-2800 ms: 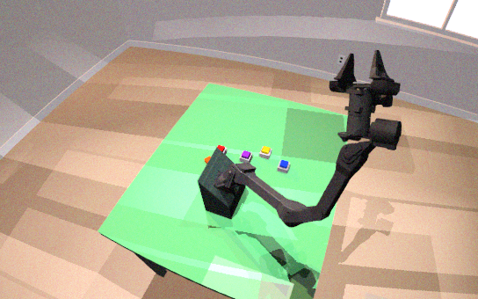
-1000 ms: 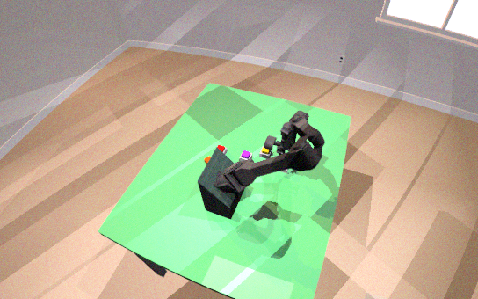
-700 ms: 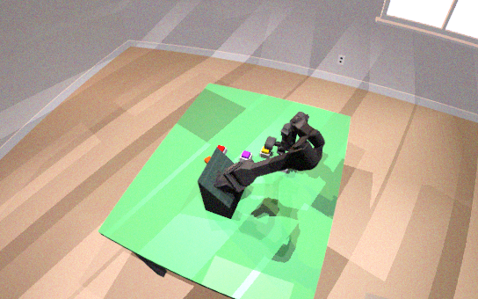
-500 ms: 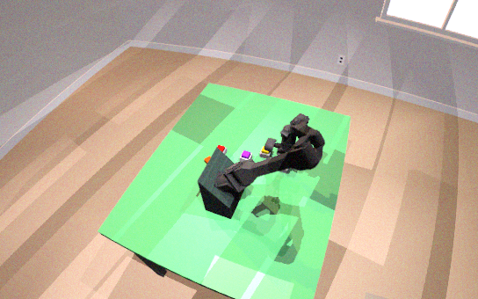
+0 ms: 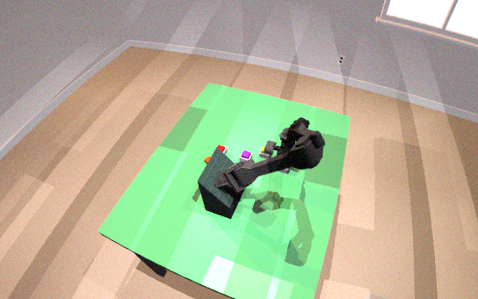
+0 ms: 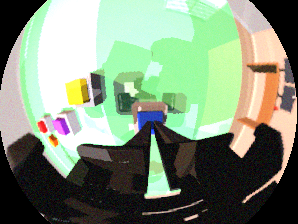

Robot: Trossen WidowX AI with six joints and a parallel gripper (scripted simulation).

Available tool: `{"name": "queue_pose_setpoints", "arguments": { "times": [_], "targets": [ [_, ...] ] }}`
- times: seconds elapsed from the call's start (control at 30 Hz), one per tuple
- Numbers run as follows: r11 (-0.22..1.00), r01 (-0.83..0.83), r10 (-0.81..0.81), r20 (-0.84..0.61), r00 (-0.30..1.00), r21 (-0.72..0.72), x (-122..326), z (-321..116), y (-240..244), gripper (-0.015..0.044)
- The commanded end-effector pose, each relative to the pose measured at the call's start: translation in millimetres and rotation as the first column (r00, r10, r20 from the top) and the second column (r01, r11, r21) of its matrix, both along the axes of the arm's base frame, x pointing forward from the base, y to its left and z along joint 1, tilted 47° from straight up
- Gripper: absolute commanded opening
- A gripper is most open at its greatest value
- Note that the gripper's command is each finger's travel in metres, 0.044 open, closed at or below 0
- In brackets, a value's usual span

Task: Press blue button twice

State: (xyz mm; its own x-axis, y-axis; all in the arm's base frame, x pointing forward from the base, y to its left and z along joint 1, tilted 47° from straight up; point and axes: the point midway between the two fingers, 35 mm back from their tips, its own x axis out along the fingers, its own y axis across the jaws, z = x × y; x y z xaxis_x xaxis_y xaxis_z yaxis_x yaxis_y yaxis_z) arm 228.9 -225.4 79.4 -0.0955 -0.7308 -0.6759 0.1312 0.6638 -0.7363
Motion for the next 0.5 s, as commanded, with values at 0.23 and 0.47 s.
{"name": "queue_pose_setpoints", "arguments": {
  "times": [0.23, 0.47],
  "targets": [
    [1.000, -0.003, 0.003, -0.004, 1.000, 0.006, -0.8, -2.1, 0.2, 0.0020],
    [1.000, 0.000, 0.000, -0.001, 1.000, 0.004, 1.1, 5.8, 7.6, 0.0020]
  ]
}}
